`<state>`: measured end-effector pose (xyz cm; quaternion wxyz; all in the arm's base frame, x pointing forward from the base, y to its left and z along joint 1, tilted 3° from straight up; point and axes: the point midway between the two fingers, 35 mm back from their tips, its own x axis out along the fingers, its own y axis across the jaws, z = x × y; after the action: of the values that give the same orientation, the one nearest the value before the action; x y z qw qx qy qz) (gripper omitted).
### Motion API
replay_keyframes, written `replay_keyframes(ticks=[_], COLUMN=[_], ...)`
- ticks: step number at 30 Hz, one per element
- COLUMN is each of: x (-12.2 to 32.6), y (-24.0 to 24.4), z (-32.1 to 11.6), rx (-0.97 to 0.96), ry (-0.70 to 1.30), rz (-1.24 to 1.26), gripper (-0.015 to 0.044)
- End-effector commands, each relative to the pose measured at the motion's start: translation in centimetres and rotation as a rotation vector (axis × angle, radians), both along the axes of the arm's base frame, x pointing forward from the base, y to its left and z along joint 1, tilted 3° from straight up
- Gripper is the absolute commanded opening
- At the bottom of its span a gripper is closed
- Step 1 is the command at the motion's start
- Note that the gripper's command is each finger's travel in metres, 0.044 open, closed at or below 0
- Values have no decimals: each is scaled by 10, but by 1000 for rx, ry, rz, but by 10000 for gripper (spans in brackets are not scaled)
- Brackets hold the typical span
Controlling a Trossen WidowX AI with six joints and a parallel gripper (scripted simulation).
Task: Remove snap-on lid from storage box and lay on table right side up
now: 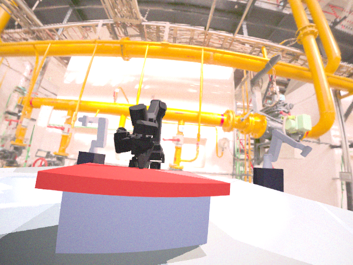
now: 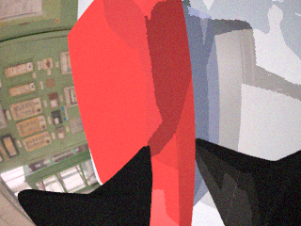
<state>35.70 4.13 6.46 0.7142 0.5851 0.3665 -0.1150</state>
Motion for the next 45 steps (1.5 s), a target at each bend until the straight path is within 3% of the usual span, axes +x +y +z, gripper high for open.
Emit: replay_keyframes(ticks=[1, 4, 45], x=[0, 0, -2], y=[0, 0, 0], z=[0, 0, 8], rx=[0, 0, 0], ry=[1, 1, 0], rz=[-2, -2, 0], gripper=[63, 0, 0])
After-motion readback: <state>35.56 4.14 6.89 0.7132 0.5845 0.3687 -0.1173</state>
